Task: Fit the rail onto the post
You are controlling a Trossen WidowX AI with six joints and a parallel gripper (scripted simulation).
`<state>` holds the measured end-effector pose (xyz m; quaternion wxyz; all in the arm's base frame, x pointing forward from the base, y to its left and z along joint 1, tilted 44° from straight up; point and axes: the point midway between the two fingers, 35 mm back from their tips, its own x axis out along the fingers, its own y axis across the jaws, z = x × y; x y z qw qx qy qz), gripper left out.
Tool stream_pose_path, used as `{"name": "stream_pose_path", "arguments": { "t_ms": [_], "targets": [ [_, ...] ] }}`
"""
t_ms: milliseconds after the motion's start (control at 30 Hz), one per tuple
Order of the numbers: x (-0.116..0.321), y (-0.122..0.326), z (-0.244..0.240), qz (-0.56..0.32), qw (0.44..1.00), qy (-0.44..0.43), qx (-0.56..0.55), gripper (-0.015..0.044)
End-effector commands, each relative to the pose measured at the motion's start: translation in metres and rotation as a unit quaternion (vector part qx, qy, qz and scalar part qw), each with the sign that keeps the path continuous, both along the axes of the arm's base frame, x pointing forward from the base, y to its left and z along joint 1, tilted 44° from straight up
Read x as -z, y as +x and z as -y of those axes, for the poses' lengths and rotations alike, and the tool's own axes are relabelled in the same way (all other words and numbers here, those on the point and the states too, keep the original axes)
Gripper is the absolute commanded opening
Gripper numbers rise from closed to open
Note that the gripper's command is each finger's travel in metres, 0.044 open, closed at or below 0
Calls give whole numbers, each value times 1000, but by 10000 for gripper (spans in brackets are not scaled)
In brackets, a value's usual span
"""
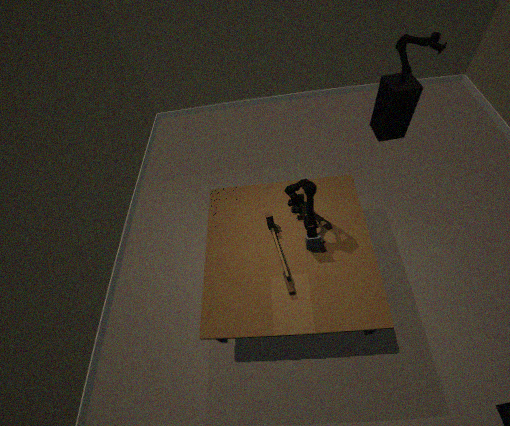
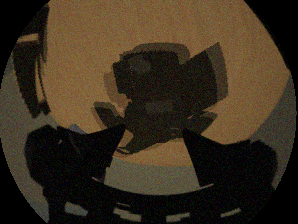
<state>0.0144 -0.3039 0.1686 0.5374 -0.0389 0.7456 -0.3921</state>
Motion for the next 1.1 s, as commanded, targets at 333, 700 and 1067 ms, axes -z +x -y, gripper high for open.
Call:
{"name": "stream_pose_path", "arguments": {
  "t_ms": [333,700,1067],
  "targets": [
    [-53,164,6,241,953,-174,-56,440],
    [-93,265,-57,433,879,-181,-81,440],
    [-51,336,-150,298,883,-109,-345,440]
  ]
}}
